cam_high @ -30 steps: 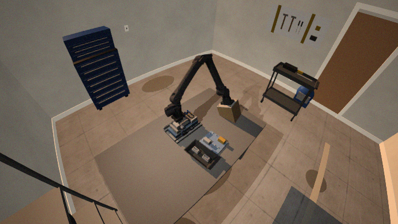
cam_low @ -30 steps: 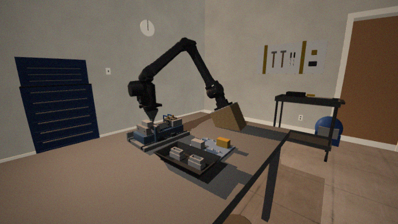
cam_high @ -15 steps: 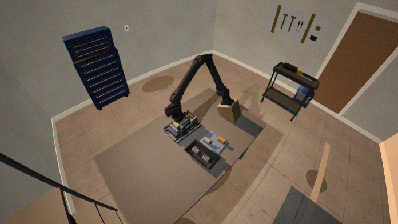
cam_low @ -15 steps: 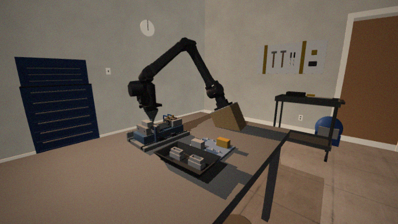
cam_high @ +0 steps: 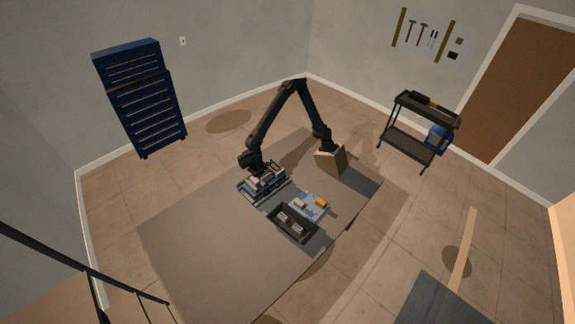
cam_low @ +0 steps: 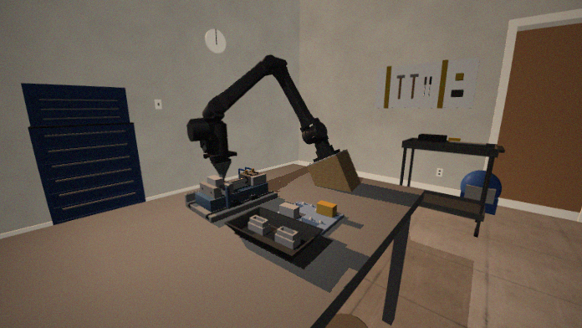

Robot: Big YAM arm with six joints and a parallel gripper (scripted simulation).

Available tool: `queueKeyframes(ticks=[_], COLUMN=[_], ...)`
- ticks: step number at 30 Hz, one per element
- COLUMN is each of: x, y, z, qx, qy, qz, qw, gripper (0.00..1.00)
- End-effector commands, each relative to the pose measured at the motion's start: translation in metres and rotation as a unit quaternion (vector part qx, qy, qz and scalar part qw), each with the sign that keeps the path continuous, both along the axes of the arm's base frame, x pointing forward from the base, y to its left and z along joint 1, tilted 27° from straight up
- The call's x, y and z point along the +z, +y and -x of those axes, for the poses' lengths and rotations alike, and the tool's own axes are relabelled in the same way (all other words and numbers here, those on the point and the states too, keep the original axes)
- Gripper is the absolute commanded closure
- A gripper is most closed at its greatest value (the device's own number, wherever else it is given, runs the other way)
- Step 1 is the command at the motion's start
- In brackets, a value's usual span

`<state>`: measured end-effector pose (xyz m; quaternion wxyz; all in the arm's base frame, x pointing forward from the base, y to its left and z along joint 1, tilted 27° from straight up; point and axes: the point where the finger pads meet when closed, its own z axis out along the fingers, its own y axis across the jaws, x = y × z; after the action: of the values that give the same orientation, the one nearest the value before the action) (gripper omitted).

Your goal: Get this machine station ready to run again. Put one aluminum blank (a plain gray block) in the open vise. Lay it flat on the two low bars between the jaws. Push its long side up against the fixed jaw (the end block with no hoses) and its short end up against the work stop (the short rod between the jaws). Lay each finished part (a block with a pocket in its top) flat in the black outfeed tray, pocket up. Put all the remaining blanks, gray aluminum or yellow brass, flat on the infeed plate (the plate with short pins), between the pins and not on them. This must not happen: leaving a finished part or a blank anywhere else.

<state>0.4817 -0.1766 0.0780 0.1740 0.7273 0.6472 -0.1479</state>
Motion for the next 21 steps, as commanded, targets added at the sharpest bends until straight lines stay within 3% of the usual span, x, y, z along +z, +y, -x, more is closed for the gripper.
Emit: queueKeyframes(ticks=[1, 21], x=[0.0153, 0.0146], y=[-0.0123, -0.0126], z=[-0.016, -0.0188], qx=[-0.005, -0.006], qy=[-0.023, -0.018], qz=[0.005, 0.003], qw=[1.0, 1.0], gripper=[1.0, 1.0])
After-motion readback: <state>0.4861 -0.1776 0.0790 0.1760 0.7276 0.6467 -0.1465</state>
